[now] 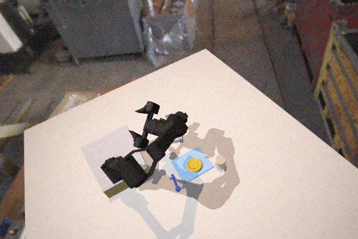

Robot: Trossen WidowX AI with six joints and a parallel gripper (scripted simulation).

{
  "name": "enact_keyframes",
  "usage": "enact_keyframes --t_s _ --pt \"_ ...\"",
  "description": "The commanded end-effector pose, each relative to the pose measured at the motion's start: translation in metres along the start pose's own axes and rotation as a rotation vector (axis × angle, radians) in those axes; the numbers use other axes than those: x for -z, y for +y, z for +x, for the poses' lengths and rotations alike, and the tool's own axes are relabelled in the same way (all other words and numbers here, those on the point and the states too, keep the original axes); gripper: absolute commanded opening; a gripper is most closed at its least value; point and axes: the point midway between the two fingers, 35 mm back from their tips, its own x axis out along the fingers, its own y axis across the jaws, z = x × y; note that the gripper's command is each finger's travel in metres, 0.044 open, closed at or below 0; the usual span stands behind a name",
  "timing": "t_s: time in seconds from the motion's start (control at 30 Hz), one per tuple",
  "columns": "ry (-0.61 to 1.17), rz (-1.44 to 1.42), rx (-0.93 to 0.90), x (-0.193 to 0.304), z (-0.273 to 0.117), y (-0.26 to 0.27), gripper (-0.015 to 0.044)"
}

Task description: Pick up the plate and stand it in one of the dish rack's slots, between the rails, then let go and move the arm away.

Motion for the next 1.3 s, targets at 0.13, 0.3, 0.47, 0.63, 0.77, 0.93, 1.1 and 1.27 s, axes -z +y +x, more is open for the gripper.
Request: enact_keyframes --t_s 0.13,0.3,0.47,0.63,0.77,0.93,1.1,1.27 --pt "-0.217 -0.138 0.111 -0.039 -0.015 -0.01 0.04" --pt "-0.346 -0.211 0.194 -0.062 -0.028 -0.017 0.04" --pt "-0.471 -0.276 0.288 -0.083 -0.045 -0.023 0.04" --pt "-0.593 -0.33 0.394 -0.104 -0.066 -0.03 0.04" --pt "-0.686 -0.364 0.487 -0.118 -0.086 -0.036 0.04" --pt "-0.795 -0.393 0.613 -0.133 -0.113 -0.042 0.04" --pt "-0.893 -0.405 0.749 -0.145 -0.143 -0.049 0.04" --pt "-0.976 -0.4 0.892 -0.152 -0.174 -0.056 0.04"
